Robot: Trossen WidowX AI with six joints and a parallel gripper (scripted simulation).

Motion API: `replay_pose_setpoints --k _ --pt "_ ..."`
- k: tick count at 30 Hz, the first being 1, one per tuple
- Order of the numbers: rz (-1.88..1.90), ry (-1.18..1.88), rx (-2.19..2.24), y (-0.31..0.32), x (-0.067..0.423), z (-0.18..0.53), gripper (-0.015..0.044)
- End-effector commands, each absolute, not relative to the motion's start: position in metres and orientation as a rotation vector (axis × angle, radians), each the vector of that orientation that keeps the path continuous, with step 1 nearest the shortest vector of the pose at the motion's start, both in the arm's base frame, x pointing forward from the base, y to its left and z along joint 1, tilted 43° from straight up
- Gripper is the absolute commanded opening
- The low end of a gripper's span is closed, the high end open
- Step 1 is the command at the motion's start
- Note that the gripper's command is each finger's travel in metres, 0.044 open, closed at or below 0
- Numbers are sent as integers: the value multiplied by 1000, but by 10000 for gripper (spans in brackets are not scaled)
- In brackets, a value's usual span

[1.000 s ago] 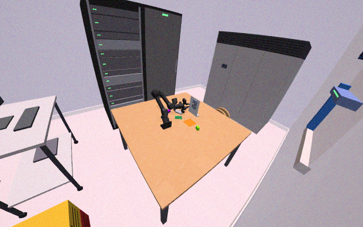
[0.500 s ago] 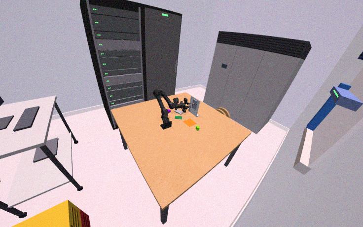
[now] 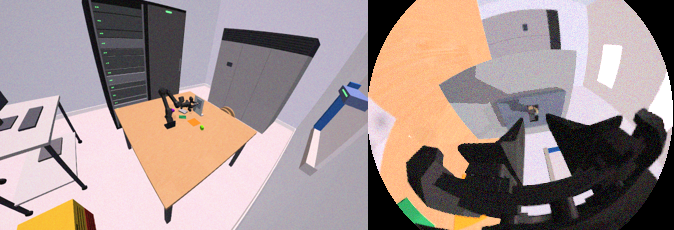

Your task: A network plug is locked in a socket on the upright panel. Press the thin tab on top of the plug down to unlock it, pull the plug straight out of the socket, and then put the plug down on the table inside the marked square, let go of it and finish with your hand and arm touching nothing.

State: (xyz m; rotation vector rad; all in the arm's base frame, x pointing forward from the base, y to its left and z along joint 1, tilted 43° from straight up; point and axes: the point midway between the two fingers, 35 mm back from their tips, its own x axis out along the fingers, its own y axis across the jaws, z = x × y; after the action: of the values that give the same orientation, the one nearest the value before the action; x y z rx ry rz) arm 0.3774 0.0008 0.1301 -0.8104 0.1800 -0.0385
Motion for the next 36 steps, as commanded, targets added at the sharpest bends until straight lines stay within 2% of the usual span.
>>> replay_pose_setpoints --k 1,11,13,28,36 --pt "-43 183 -813 1 384 129 156" --pt "-43 182 -813 2 397 129 156" --pt "-43 182 -813 2 397 129 104" --pt "-43 182 -813 2 397 129 4" --pt "-43 182 -813 2 394 129 0"
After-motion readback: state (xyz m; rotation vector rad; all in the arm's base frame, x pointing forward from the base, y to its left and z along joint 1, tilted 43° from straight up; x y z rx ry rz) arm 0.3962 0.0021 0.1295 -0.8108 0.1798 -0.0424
